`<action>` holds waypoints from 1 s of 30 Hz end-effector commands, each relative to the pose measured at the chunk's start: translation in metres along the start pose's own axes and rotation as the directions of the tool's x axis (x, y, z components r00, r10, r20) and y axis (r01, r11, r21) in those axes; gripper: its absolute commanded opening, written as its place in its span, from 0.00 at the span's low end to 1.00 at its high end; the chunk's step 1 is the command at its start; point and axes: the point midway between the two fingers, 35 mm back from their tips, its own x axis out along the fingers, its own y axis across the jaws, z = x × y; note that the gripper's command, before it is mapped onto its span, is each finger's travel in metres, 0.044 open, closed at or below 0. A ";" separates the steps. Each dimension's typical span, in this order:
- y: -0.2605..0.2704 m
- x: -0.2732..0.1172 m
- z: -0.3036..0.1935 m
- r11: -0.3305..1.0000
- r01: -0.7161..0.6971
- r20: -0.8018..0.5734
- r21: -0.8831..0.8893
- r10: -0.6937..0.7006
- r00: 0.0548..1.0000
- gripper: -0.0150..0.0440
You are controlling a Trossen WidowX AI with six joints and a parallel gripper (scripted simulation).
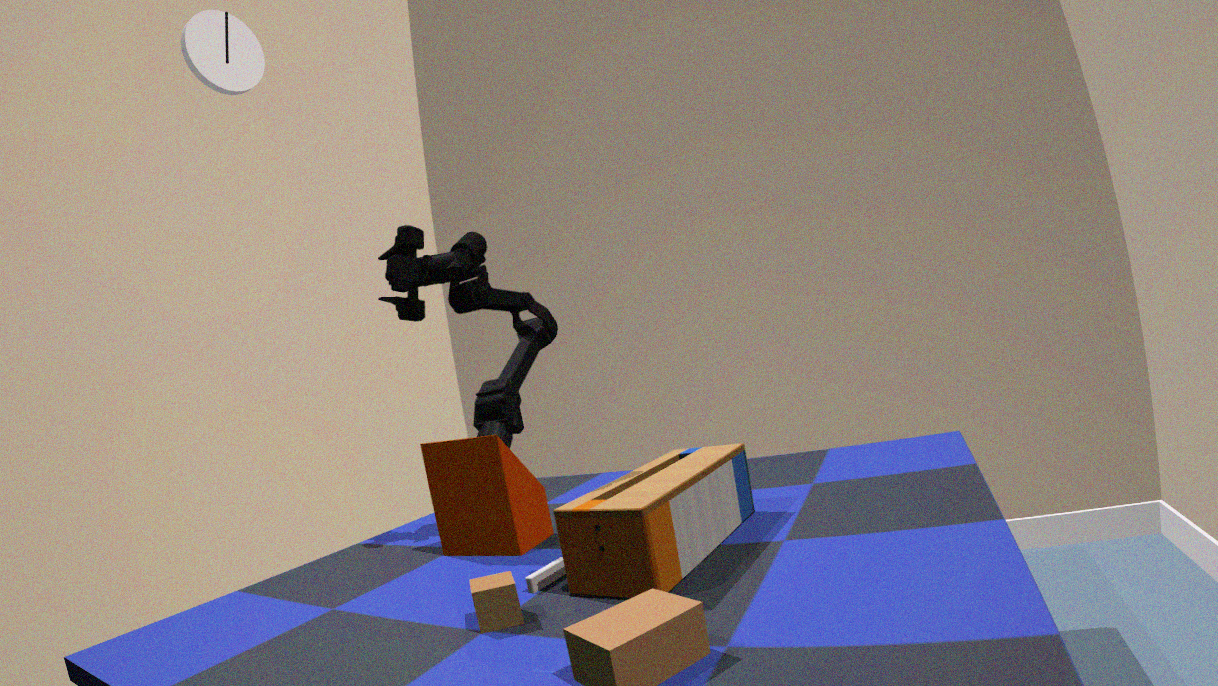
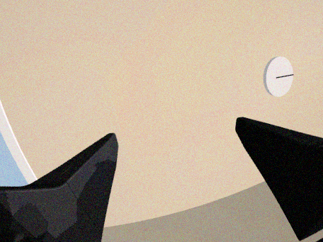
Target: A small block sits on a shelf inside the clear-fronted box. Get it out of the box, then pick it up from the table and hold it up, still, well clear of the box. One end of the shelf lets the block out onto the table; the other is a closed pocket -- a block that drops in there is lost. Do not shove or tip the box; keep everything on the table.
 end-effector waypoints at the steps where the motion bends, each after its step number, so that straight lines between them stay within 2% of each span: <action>1: -0.001 -0.001 0.002 1.000 0.007 0.007 0.002 -0.007 1.000 0.93; 3: -0.010 -0.006 0.021 0.998 0.056 0.067 0.018 -0.057 0.996 0.93; 8: -0.030 -0.039 0.093 0.981 0.169 0.325 0.098 -0.192 0.926 0.93; 14: -0.028 -0.093 0.170 0.975 0.144 0.612 0.168 -0.218 0.760 0.93; 23: 0.015 -0.180 0.246 0.993 -0.066 0.887 0.096 -0.055 0.458 0.93; 30: 0.075 -0.251 0.278 0.949 -0.283 0.957 -0.135 0.199 0.211 0.93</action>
